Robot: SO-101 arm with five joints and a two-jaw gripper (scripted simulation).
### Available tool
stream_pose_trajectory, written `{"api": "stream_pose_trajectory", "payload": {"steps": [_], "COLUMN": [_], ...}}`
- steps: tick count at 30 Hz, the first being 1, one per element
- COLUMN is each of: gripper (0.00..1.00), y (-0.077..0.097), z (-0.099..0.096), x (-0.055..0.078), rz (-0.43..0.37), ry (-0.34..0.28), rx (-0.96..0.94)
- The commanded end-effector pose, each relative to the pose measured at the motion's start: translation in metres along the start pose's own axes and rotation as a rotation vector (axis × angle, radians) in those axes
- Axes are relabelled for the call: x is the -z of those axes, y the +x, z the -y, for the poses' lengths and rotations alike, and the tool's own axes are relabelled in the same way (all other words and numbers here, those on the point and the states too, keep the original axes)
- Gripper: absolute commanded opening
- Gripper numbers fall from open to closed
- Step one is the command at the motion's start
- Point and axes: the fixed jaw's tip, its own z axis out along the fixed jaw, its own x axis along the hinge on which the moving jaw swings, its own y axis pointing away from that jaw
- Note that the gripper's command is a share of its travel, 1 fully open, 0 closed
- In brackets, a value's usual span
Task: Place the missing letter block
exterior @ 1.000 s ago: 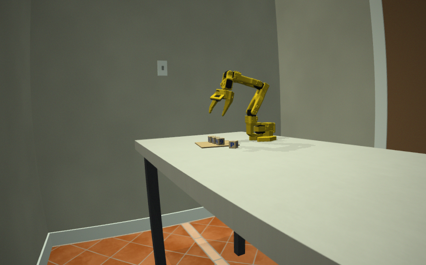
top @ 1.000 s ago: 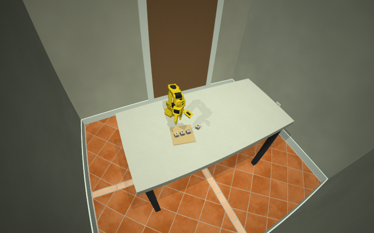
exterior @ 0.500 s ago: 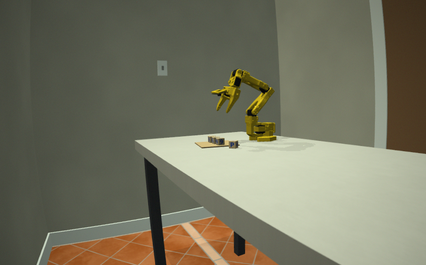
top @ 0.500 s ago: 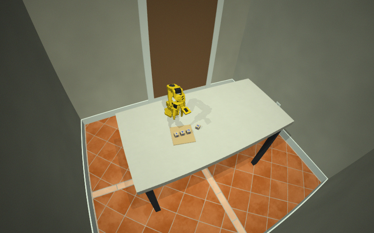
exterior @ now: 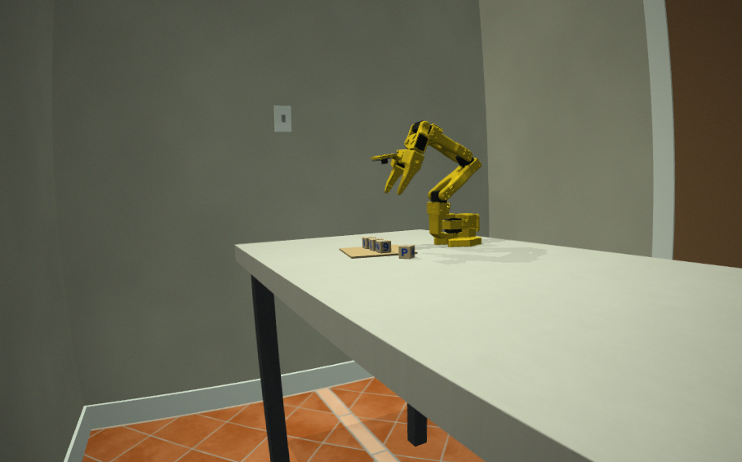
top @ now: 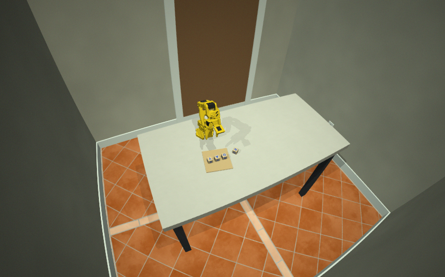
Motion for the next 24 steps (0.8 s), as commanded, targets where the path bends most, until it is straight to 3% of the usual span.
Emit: {"api": "stream_pose_trajectory", "payload": {"steps": [1, 24], "gripper": [0.33, 0.33], "y": [-0.0069, -0.0067], "z": [-0.0011, -0.0013], "x": [0.0095, 0.0097], "rz": [0.077, 0.079], "ry": [0.000, -0.001], "rx": [-0.029, -0.036]}}
